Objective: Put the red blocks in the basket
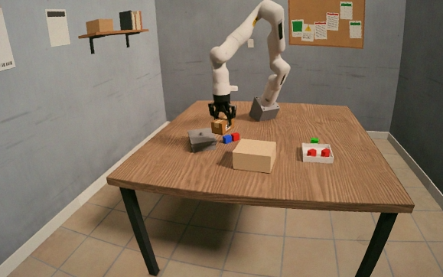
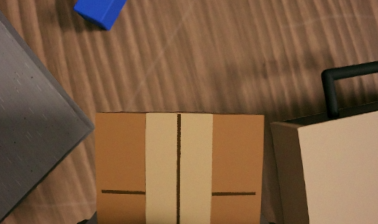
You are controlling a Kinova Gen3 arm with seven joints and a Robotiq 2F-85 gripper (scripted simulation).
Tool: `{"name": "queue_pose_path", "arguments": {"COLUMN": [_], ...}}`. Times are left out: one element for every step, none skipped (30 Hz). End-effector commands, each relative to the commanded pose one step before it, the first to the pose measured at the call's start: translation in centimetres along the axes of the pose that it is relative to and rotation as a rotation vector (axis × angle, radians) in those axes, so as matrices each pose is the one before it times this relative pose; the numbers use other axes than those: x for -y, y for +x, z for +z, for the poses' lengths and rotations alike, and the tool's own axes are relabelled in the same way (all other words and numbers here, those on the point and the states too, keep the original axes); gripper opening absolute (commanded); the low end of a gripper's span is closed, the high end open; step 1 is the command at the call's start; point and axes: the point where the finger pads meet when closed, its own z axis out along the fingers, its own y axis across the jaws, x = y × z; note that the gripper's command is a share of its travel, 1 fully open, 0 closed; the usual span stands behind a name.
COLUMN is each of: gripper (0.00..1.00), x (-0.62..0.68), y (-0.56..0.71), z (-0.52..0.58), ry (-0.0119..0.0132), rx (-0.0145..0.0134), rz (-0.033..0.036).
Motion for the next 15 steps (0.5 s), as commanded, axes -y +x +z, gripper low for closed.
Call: {"name": "queue_pose_path", "arguments": {"gripper": [0.67, 0.67, 0.67, 0.67, 0.67, 0.67, 0.67, 0.67, 0.67, 0.67, 0.67, 0.67, 0.67, 0.67, 0.67], "x": [-0.274, 0.014, 0.022, 0.004, -0.007, -0.003, 0.003, 0.003, 0.000, -0.001, 0.000, 0.000, -0.088, 0.002, 0.074], "y": [0.134, -0.013, -0.021, -0.003, 0.008, 0.005, -0.002, -0.002, 0.001, 0.002, 0.000, 0.000, 0.090, -0.002, -0.072], "z": [0.967, 0.179, 0.183, 0.188, 0.193, 0.196, 0.201, 0.204, 0.208, 0.212, 0.000, 0.000, 0.214, 0.218, 0.220], "ry": [-0.00627, 0.00040, 0.00068, 0.00012, -0.00026, -0.00010, 0.00007, 0.00008, -0.00001, -0.00007, 0.00000, 0.00000, -0.00284, 0.00002, 0.00234], "rx": [-0.00410, 0.00038, 0.00065, 0.00007, -0.00031, -0.00016, 0.00003, 0.00003, -0.00007, -0.00012, 0.00000, 0.00000, -0.00291, -0.00001, 0.00228], "rz": [-0.00247, 0.00001, 0.00001, 0.00001, 0.00001, 0.00002, 0.00001, 0.00001, 0.00001, 0.00001, 0.00000, 0.00000, 0.00002, 0.00001, 0.00002]}}
